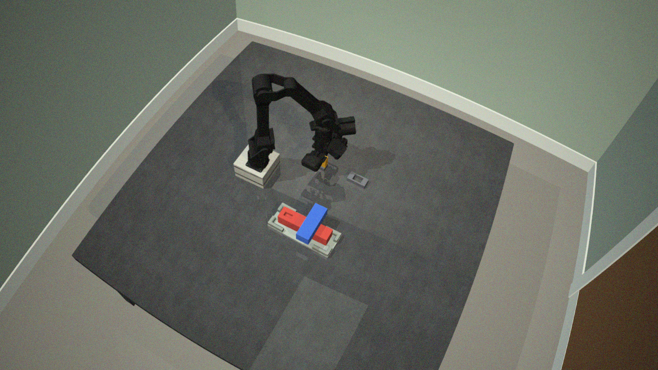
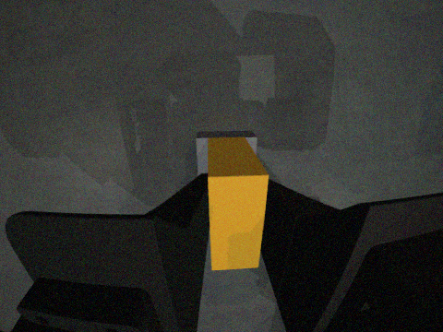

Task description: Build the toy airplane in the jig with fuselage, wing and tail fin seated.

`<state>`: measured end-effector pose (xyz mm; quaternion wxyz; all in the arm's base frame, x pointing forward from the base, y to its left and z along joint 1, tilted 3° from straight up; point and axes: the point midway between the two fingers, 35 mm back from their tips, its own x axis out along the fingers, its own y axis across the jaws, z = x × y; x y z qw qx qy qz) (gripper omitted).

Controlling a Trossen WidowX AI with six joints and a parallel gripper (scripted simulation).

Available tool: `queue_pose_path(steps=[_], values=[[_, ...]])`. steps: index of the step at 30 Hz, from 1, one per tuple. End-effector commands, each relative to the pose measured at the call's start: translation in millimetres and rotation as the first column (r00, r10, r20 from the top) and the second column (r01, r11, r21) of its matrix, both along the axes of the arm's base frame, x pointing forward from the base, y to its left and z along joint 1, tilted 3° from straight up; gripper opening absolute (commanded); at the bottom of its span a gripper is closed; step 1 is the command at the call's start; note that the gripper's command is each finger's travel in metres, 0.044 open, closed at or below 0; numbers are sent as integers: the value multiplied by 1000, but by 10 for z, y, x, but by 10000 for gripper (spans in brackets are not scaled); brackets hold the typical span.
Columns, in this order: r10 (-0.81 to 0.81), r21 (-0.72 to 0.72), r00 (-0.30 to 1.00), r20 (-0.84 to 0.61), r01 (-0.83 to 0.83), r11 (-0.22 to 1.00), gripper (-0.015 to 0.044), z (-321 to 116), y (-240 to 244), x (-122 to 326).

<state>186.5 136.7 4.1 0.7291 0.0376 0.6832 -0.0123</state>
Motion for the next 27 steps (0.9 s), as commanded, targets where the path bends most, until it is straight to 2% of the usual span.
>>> queue_pose_path(steps=[1,7,27], values=[[-1,-1,1000,2,1,1000,0,-4,-3,3],[21,18,1000,-12,-21,1000,0,26,-13,3],[21,11,1000,3,-21,1000,0,630,32,43]])
